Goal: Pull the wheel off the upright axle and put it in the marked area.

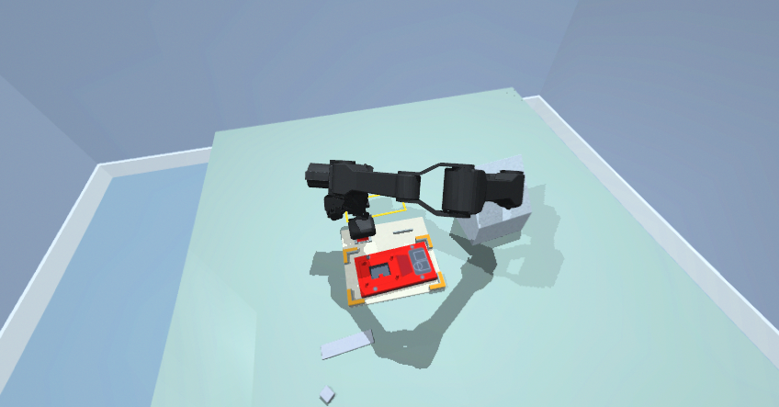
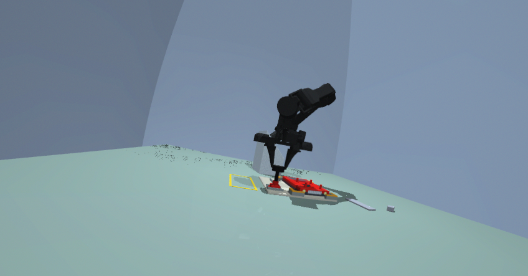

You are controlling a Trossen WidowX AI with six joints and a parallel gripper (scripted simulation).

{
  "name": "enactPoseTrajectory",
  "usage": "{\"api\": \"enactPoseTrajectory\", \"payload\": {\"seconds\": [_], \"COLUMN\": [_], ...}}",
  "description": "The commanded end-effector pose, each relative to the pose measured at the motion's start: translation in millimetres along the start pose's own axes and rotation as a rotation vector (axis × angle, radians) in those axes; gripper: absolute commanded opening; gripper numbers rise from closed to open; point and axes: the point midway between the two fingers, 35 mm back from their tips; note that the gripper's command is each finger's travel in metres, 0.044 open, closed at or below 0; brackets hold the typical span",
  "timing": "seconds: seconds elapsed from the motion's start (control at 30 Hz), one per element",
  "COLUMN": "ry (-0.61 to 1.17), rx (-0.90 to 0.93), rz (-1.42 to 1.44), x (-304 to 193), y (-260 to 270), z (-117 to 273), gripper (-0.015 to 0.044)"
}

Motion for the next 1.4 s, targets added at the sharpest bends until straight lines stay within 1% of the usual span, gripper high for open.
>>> {"api": "enactPoseTrajectory", "payload": {"seconds": [0.0, 0.2, 0.43, 0.47, 0.5, 1.13, 1.27, 1.37], "ry": [0.001, 0.000, 0.000, 0.000, 0.004, 0.002, 0.002, 0.002], "rx": [-0.005, -0.005, -0.006, -0.006, 0.002, -0.013, -0.012, -0.012], "rz": [0.006, 0.006, 0.005, 0.005, -0.005, 0.003, 0.005, 0.005], "x": [1, 1, -4, -5, -6, -75, -81, -81], "y": [-1, -1, 1, 1, 0, -82, -87, -88], "z": [2, 8, 38, 39, 30, 41, 40, 32], "gripper": [0.0000, 0.0000, 0.0000, 0.0000, 0.0000, 0.0000, 0.0000, 0.0000]}}
Point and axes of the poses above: the point midway between the two fingers, 35 mm back from their tips, its own z axis back along the fingers, its own y axis across the jaws, x = y × z, and after that the axes turned 15 degrees about z, right-handed
